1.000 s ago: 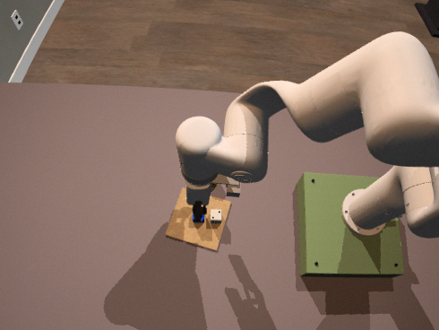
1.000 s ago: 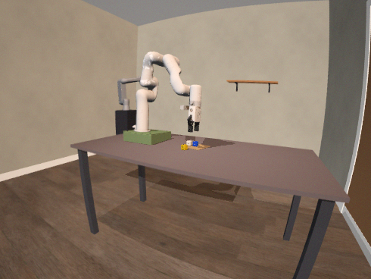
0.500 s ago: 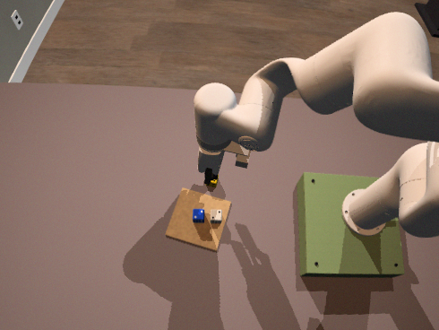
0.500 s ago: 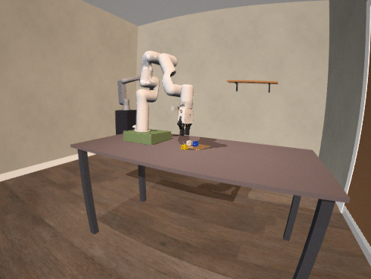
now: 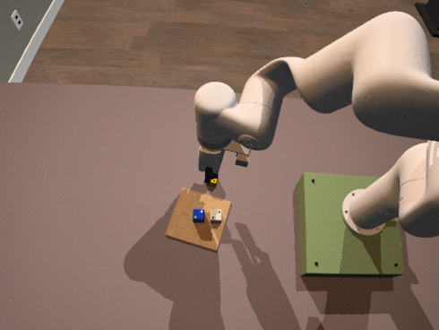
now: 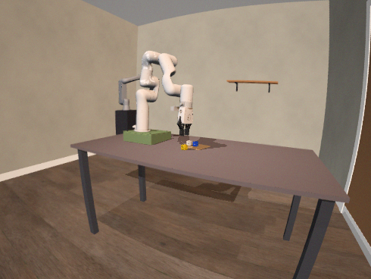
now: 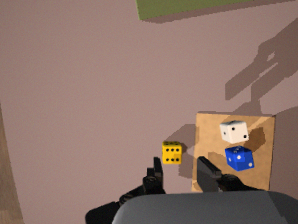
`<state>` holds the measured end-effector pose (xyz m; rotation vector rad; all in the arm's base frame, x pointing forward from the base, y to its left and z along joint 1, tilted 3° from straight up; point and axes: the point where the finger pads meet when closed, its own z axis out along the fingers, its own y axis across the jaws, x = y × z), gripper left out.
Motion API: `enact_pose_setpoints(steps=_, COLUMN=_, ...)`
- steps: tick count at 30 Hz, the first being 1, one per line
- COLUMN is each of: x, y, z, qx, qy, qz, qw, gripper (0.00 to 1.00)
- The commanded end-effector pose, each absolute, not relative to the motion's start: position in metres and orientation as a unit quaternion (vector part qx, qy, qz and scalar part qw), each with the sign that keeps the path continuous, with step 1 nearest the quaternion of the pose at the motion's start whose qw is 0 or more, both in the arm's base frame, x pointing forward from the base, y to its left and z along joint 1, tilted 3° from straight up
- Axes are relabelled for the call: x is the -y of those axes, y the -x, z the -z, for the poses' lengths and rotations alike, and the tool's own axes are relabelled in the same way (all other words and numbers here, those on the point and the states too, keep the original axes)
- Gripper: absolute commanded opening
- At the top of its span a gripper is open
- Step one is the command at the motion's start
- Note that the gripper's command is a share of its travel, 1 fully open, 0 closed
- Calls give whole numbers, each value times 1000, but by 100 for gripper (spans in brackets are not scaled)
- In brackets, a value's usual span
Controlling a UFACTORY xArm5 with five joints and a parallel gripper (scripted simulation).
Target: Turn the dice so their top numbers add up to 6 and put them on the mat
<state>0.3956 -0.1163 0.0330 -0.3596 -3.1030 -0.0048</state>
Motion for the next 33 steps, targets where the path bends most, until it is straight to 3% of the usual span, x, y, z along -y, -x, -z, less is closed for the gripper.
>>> enact_pose_setpoints(steps=1, x=117, y=-397, z=-34, qx=993, qy=115, qz=1, qw=7, gripper=47)
enact_pose_setpoints(steps=33, x=116, y=-397, z=-23, qx=993, qy=115, qz=1, qw=7, gripper=47)
